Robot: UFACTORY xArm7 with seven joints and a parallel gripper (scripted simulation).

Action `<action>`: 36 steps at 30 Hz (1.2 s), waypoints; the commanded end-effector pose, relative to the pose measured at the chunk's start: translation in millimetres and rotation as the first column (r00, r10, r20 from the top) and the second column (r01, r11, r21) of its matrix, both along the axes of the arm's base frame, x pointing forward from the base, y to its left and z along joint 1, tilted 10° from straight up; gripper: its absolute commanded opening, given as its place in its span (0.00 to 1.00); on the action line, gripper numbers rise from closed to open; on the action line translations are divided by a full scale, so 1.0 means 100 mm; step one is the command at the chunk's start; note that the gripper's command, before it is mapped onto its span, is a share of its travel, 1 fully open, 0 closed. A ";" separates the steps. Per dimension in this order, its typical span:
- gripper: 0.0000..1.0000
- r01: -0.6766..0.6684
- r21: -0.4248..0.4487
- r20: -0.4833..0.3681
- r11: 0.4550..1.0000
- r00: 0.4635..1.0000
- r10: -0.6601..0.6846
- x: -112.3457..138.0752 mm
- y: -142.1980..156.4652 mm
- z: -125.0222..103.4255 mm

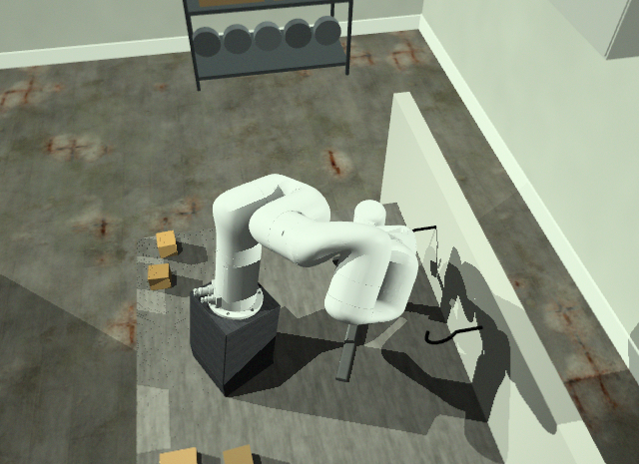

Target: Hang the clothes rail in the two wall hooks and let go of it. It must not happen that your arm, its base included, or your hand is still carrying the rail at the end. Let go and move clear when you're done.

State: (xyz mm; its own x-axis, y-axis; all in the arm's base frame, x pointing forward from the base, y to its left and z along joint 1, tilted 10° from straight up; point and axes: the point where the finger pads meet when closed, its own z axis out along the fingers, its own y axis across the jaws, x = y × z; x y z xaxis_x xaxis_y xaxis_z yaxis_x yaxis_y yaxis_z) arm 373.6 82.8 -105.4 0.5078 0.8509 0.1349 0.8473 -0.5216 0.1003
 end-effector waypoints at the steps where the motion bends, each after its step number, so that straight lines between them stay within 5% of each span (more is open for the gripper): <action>1: 1.00 -0.001 0.001 0.002 1.000 1.000 0.001 0.01 0.00 0.01; 36: 1.00 -0.001 0.001 0.002 1.000 1.000 0.001 0.04 0.02 -0.19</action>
